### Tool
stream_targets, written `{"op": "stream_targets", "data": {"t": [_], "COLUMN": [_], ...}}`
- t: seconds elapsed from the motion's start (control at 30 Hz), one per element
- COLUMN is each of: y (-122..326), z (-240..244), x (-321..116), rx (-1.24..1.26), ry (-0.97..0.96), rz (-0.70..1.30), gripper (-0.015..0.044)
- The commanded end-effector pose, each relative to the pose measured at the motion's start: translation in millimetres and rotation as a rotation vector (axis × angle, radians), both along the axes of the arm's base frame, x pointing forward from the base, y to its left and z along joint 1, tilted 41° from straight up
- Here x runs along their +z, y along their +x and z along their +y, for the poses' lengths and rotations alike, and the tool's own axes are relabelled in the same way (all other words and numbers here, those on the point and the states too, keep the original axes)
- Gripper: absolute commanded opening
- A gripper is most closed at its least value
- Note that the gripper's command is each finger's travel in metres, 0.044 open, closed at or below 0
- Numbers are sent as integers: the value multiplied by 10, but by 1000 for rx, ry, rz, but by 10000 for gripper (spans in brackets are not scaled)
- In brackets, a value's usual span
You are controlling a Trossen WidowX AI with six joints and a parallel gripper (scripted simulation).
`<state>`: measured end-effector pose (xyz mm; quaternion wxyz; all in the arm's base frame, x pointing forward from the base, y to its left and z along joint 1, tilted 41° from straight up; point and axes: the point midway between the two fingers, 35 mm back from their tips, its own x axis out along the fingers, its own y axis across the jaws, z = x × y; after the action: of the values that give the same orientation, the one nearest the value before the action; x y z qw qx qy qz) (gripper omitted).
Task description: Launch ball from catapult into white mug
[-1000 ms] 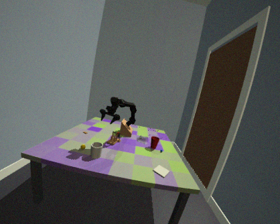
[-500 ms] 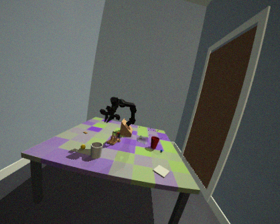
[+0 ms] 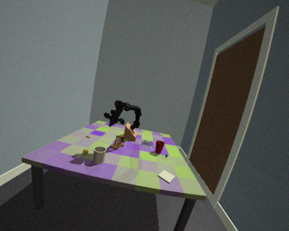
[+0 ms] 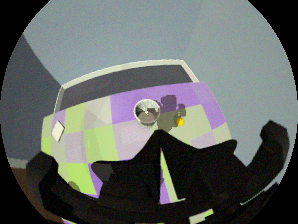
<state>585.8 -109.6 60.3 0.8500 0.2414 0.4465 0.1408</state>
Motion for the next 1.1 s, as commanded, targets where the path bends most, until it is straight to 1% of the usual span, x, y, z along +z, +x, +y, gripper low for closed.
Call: {"op": "stream_targets", "data": {"t": [0.0, 0.5, 1.07], "y": [-82, -588, -1376], "z": [180, 687, 1110], "x": [-45, -147, -240], "rx": [69, 385, 827], "ry": [-62, -334, -598], "rz": [14, 54, 103], "gripper": [0, 0, 0]}}
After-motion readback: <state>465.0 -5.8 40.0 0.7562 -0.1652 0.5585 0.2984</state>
